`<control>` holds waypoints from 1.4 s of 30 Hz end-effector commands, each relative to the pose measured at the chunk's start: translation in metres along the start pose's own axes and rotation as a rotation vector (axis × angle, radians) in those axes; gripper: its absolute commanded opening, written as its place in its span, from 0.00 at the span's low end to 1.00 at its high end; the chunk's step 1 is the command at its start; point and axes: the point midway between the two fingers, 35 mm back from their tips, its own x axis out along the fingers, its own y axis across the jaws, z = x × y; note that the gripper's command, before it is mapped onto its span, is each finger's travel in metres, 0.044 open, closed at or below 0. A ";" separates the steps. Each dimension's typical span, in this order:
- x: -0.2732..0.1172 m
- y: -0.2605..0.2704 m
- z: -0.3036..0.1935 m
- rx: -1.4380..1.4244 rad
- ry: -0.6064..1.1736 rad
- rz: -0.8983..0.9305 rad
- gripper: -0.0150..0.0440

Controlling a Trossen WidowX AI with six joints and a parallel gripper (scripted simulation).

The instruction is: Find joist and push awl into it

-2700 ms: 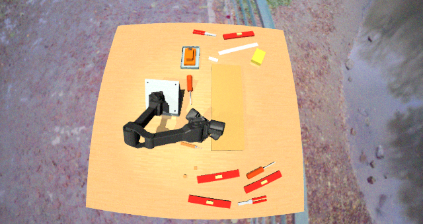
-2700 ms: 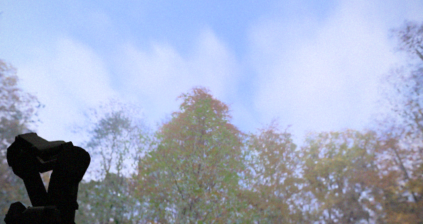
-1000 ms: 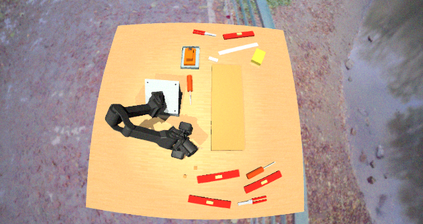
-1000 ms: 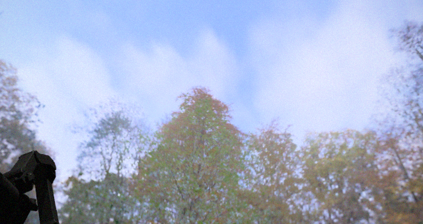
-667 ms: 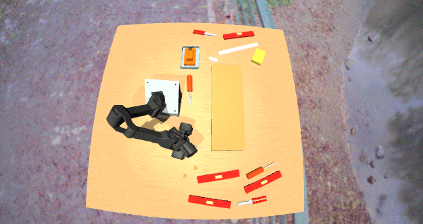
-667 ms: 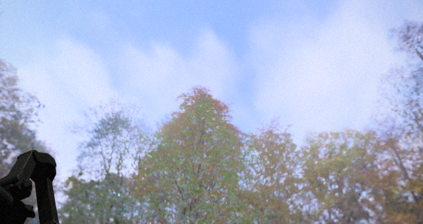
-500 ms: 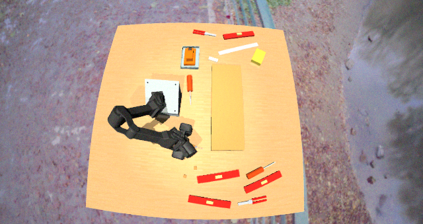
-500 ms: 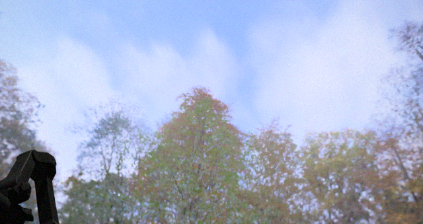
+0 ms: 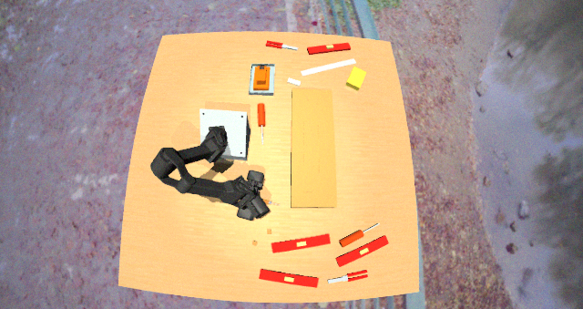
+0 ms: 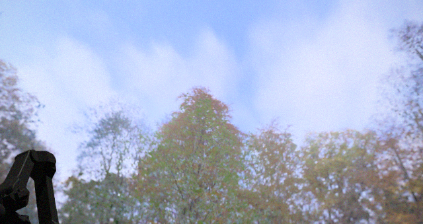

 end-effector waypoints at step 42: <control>-0.111 -0.002 -0.011 -0.001 -0.001 -0.016 0.25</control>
